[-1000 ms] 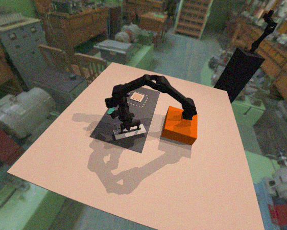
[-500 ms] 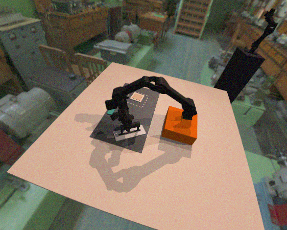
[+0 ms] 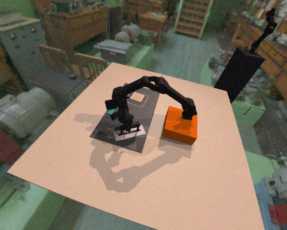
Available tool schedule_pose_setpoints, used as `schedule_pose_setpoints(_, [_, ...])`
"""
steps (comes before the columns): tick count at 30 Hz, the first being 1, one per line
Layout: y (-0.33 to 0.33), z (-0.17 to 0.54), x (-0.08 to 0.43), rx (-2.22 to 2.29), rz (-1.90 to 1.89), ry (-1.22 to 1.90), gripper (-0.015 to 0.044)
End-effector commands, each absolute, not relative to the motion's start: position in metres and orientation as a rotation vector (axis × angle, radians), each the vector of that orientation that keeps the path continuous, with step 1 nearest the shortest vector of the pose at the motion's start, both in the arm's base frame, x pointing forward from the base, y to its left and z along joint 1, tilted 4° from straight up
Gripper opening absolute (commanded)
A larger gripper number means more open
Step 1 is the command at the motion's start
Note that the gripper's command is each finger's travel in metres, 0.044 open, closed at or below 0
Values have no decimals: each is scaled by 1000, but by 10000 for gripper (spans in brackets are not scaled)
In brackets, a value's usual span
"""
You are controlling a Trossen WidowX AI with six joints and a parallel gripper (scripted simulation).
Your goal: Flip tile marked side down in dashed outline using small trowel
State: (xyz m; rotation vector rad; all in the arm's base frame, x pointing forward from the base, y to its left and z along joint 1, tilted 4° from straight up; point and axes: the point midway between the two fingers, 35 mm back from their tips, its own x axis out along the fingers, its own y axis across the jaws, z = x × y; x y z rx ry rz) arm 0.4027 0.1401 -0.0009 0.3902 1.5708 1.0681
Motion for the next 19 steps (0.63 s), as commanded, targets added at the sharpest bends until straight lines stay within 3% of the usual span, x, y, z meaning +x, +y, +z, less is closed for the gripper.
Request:
schedule_pose_setpoints(1, [136, 2, 405, 397, 1066, 1569, 300])
schedule_pose_setpoints(19, [94, 51, 411, 403, 1032, 1550, 300])
